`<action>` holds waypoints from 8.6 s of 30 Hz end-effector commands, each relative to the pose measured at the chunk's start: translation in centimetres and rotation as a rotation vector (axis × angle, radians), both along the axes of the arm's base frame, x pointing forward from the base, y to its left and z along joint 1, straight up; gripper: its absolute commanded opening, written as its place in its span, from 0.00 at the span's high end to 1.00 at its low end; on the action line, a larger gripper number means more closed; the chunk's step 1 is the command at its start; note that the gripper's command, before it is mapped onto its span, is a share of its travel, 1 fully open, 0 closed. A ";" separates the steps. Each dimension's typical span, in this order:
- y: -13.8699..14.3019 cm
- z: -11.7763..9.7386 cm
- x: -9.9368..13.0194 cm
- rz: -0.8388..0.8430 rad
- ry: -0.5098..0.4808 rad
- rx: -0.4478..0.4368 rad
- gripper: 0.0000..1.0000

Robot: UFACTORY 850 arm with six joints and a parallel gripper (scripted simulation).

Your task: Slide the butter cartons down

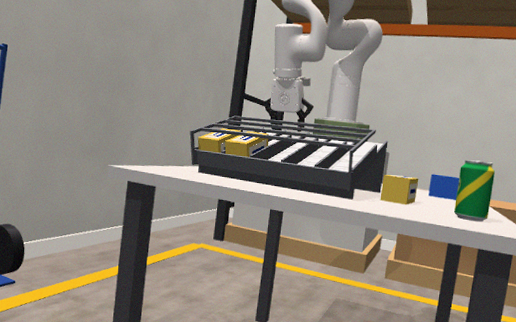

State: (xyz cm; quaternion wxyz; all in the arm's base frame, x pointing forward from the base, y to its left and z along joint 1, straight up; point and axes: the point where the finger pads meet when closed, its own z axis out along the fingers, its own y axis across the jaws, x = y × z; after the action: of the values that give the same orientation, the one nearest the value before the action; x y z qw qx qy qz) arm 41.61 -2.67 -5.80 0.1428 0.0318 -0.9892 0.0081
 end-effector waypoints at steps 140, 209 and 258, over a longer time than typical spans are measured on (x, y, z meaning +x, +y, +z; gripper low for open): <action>0.0 0.0 0.1 0.000 -0.001 0.000 0.00; 0.1 12.7 0.7 0.001 -0.294 0.020 0.00; 14.2 12.3 3.6 -0.030 -0.287 0.012 0.10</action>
State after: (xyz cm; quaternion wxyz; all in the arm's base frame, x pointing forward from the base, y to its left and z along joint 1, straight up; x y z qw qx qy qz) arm 43.76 5.86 6.39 -0.0002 0.0201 -0.9998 -0.0023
